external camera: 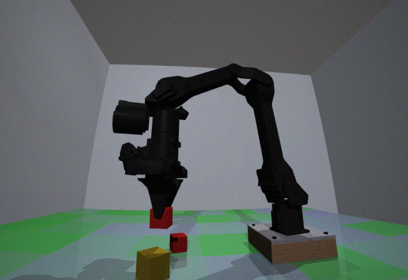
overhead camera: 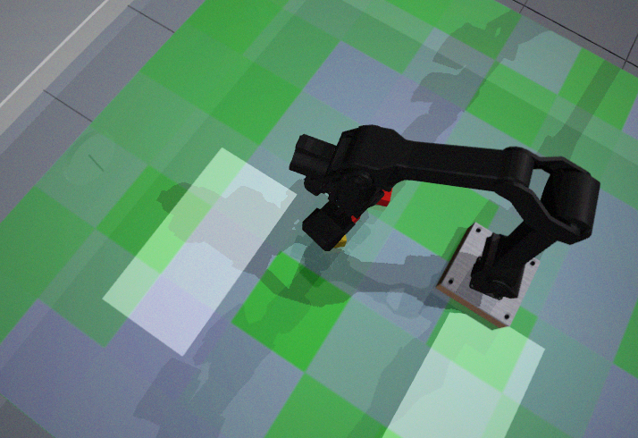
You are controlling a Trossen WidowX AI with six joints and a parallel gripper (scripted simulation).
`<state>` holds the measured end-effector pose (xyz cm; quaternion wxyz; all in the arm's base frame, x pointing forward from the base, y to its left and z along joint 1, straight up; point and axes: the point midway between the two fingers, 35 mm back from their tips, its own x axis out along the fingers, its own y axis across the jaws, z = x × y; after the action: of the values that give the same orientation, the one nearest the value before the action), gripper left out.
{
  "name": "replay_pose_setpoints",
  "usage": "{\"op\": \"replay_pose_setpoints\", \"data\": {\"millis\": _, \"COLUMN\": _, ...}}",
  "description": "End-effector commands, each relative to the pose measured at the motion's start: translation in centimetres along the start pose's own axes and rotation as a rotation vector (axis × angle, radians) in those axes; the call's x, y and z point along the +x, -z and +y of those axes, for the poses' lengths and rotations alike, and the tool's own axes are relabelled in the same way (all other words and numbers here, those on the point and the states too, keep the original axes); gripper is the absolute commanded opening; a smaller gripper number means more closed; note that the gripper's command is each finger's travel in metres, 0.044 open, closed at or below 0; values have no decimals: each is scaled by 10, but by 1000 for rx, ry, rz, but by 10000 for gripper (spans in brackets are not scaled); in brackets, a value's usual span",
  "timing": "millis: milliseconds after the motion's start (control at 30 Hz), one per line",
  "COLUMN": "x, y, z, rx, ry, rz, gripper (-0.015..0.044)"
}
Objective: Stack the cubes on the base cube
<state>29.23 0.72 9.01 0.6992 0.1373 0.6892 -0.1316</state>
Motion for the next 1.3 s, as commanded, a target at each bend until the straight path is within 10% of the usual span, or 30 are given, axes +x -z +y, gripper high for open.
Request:
{"op": "replay_pose_setpoints", "data": {"millis": 0, "x": 2, "y": 8, "z": 9, "rx": -51, "ry": 2, "rz": -6, "gripper": 105}}
{"op": "replay_pose_setpoints", "data": {"millis": 1267, "x": 31, "y": 20, "z": 23, "rx": -117, "ry": 2, "rz": -7, "gripper": 105}}
